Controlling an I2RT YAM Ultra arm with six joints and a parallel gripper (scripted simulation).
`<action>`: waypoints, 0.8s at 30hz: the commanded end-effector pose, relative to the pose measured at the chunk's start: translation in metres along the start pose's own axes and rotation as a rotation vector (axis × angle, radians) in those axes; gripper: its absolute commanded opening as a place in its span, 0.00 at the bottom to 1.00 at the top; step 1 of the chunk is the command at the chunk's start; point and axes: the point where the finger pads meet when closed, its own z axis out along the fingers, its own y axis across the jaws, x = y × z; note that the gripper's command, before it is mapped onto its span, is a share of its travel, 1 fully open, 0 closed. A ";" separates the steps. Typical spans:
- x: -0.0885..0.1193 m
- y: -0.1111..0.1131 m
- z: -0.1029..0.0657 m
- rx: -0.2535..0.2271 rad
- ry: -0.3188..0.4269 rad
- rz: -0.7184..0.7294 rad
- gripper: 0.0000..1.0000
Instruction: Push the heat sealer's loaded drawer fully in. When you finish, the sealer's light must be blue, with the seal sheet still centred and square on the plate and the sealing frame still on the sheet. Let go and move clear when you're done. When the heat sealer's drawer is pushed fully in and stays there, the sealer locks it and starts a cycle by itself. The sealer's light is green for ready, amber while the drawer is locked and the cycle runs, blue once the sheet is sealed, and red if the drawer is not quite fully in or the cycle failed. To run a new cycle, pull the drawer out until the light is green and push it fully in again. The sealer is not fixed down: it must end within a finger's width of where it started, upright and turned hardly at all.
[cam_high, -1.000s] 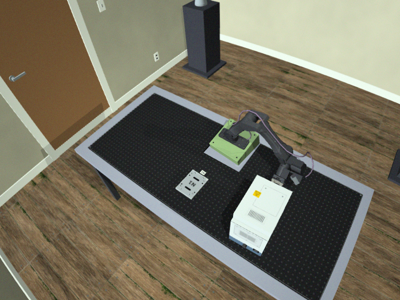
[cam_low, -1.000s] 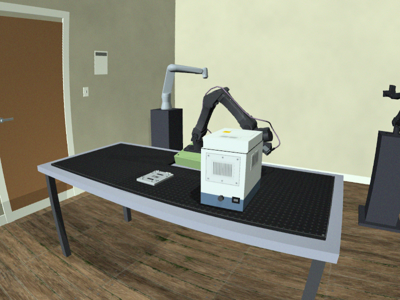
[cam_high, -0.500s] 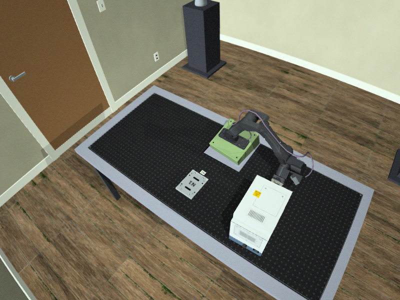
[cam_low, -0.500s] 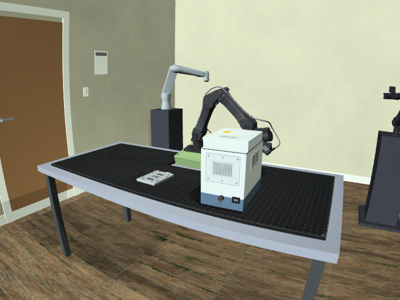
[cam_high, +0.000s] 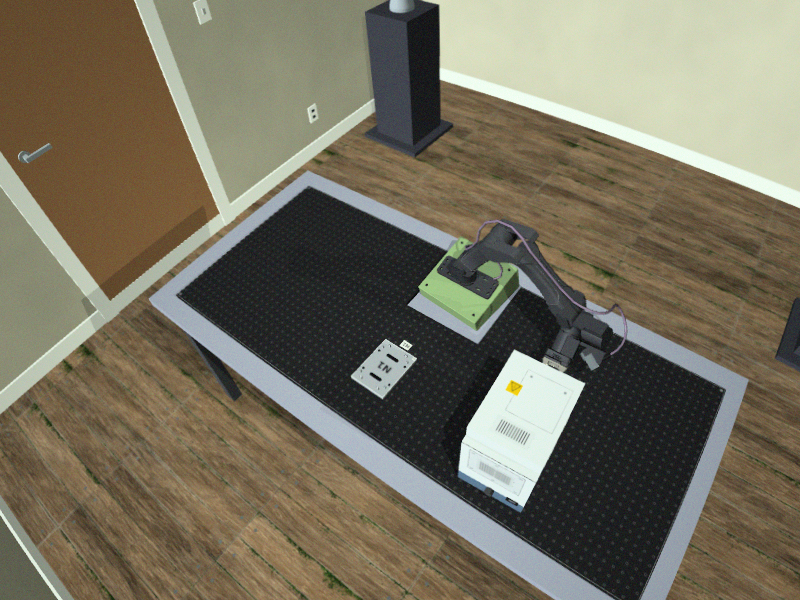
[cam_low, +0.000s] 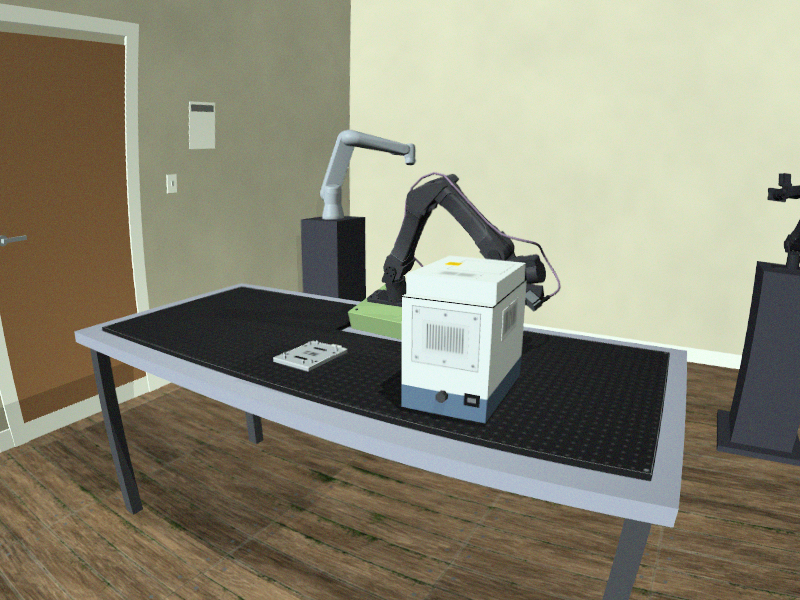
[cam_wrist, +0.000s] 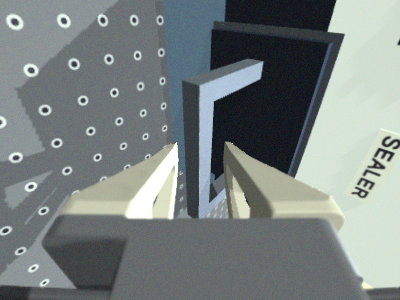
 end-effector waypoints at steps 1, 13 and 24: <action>-0.011 -0.011 -0.006 0.021 -0.022 0.038 0.30; -0.011 -0.011 -0.006 0.021 -0.022 0.038 0.30; -0.009 -0.003 -0.008 0.017 -0.013 0.014 0.30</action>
